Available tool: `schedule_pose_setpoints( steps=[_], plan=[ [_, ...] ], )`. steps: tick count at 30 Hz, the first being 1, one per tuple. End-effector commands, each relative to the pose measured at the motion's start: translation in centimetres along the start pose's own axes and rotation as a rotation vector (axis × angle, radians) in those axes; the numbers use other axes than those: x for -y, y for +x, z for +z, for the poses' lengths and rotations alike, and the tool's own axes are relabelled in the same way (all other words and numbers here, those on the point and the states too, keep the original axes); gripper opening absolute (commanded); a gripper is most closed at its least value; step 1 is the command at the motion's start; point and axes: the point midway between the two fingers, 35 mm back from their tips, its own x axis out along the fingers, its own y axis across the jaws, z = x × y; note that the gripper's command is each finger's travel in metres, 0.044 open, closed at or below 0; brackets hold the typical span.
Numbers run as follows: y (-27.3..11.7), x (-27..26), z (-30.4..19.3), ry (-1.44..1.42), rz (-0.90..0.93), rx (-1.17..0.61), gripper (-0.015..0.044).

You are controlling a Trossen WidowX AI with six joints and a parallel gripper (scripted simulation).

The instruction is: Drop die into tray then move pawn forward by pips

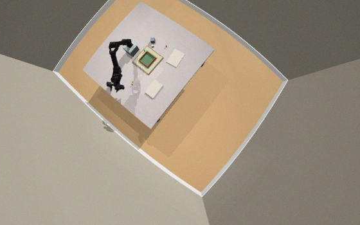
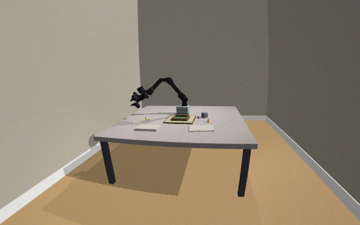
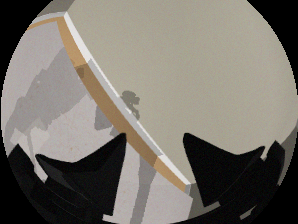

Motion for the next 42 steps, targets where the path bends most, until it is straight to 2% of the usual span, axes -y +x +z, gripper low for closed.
schedule_pose_setpoints(
  steps=[1,11,21,32,42],
  plan=[
    [-4.0,-5.8,2.4,0.045,0.142,0.040,0.0275],
    [-15.1,-17.3,5.4,0.121,0.456,0.067,0.0275],
    [-28.4,-26.2,3.7,0.150,0.751,-0.010,0.0275],
    [-43.6,-31.6,-3.6,0.111,0.998,-0.211,0.0275],
    [-55.5,-31.4,-14.3,0.012,1.083,-0.460,0.0275]
  ],
)
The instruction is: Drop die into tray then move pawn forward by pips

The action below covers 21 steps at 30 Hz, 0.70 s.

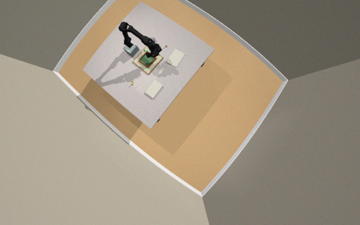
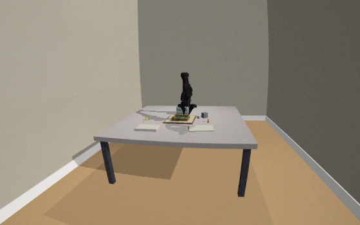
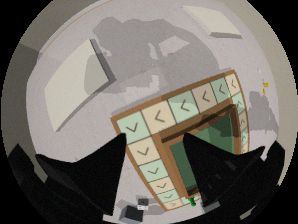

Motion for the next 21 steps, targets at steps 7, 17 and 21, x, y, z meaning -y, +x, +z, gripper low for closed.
schedule_pose_setpoints(
  steps=[7,17,21],
  plan=[
    [-4.2,-2.7,-16.2,0.029,-0.053,-0.280,0.0275],
    [-5.1,-2.0,-19.0,0.033,-0.087,-0.322,0.0275],
    [-3.7,-1.8,-19.5,0.033,-0.087,-0.322,0.0275]
  ],
)
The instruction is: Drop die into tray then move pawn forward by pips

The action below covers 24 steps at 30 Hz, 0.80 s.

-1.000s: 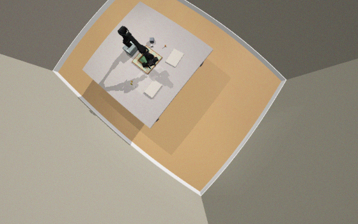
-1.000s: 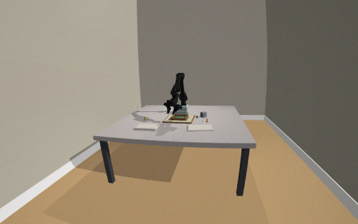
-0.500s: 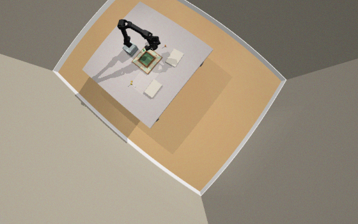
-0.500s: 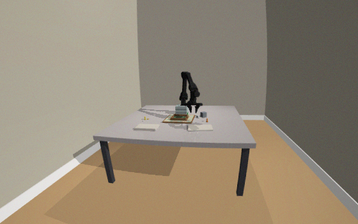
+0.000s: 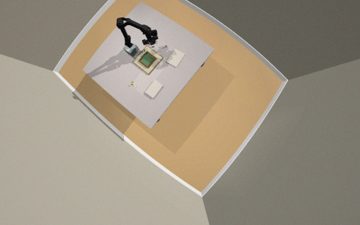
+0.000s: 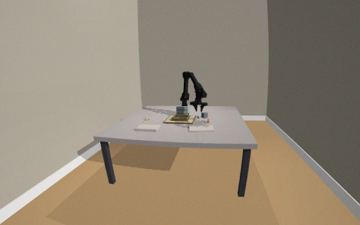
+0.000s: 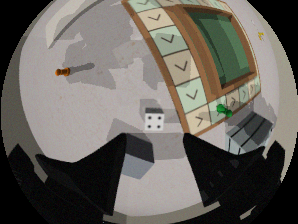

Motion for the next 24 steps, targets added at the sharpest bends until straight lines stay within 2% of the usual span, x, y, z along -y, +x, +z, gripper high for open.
schedule_pose_setpoints(
  steps=[1,24],
  plan=[
    [1.4,0.4,-0.4,0.003,-0.012,-0.010,0.0275],
    [4.3,0.3,-0.5,0.003,-0.013,-0.010,0.0275]
  ],
)
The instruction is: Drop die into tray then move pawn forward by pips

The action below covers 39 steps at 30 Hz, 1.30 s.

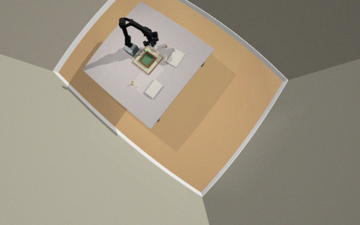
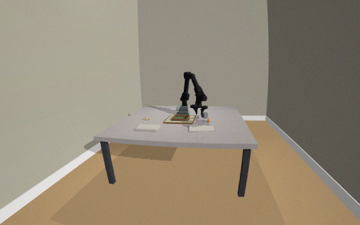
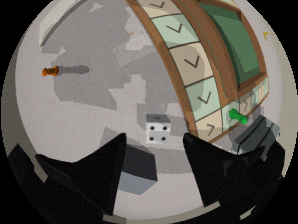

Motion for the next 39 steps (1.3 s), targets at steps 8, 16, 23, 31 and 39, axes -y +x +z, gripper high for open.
schedule_pose_setpoints(
  steps=[8,16,23,31,39],
  plan=[
    [2.2,0.4,-0.2,0.003,-0.015,-0.009,0.0275],
    [2.8,0.4,-0.3,0.003,-0.015,-0.009,0.0222],
    [2.8,0.4,-0.3,0.003,-0.015,-0.009,0.0097],
    [2.4,0.3,-0.2,0.003,-0.015,-0.009,0.0000],
    [-2.9,-0.1,0.1,0.003,-0.014,-0.008,0.0000]
  ],
)
